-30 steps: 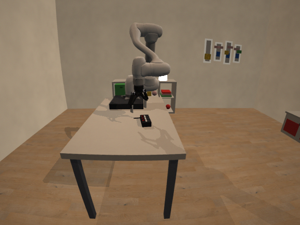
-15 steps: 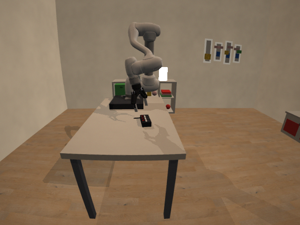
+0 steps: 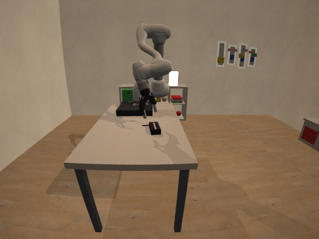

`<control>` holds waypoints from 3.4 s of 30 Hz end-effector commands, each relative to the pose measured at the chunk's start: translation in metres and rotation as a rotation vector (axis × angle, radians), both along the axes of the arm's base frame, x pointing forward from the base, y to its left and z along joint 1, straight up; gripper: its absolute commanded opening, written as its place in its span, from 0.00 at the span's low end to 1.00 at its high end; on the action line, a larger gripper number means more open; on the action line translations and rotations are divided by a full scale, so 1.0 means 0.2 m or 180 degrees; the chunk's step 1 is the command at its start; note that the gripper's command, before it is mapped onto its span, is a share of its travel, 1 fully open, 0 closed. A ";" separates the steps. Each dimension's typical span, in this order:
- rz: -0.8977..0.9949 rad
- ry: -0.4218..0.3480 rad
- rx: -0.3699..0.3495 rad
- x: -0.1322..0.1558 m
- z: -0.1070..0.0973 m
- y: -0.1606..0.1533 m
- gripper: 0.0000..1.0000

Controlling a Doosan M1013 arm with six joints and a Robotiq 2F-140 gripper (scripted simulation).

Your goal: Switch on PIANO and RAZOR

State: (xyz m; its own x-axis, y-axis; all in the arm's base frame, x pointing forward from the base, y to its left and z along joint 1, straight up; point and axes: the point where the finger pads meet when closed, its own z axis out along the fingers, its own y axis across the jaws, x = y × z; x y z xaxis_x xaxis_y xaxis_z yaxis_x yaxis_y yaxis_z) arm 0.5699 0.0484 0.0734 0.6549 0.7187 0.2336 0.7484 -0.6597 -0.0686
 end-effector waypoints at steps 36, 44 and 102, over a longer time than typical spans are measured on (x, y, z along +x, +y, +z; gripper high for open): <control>0.0000 0.0000 0.0001 0.00 0.00 0.00 1.00; 0.0000 0.0000 0.0001 0.00 0.00 0.00 1.00; 0.5807 -0.0363 -0.0888 0.09 0.01 0.06 1.00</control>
State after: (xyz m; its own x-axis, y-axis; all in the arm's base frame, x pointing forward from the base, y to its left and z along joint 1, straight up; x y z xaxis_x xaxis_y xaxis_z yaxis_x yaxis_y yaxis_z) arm 0.5869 0.0591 0.0834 -0.7757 0.6298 -0.0397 0.6310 0.7752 -0.0312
